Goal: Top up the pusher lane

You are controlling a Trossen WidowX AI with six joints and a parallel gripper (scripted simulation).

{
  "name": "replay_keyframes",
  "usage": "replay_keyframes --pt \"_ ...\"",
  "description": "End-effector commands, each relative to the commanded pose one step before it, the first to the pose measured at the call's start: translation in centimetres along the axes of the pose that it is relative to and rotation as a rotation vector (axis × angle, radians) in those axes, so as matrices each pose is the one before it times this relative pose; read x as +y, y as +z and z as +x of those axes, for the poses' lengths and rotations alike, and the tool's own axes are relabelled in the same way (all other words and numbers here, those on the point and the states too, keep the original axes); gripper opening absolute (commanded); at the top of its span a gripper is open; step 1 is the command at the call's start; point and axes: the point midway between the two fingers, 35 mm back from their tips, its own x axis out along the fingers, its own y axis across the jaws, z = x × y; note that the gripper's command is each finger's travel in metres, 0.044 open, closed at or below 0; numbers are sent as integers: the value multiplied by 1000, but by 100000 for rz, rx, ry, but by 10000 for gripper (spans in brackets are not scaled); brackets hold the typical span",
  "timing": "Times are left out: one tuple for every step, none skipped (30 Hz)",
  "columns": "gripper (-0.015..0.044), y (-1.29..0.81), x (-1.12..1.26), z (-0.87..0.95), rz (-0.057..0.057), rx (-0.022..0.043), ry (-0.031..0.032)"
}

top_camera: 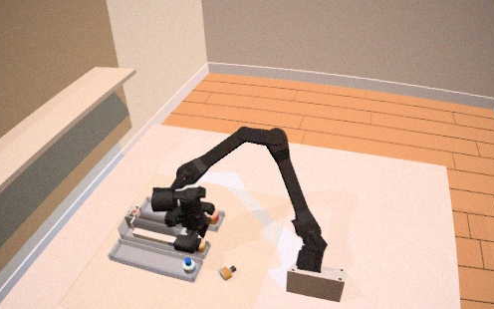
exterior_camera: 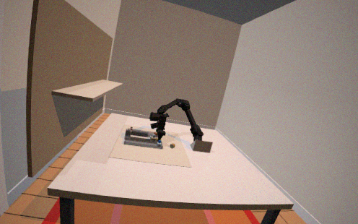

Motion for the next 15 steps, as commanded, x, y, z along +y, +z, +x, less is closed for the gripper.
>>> replay_keyframes --pt "0 100 -292 170 1149 -467 -943" --pt "0 -17 0 0 -1 1 0" --pt "0 -17 0 0 -1 1 0" --pt "0 -17 0 0 -1 1 0" --pt "0 -34 40 -21 -1 2 3" --pt "0 -76 88 -46 -3 4 6" --pt "0 -75 86 -45 -3 4 5" --pt "0 -66 75 -39 -3 3 4" --pt "0 -27 30 -16 -1 1 1" --pt "0 0 0 0 0 0 0" --pt "0 0 0 0 0 0 0" --pt "0 0 0 0 0 0 0" --pt "0 0 0 0 0 0 0" --pt "0 0 0 0 0 0 0" --pt "0 0 0 0 0 0 0"
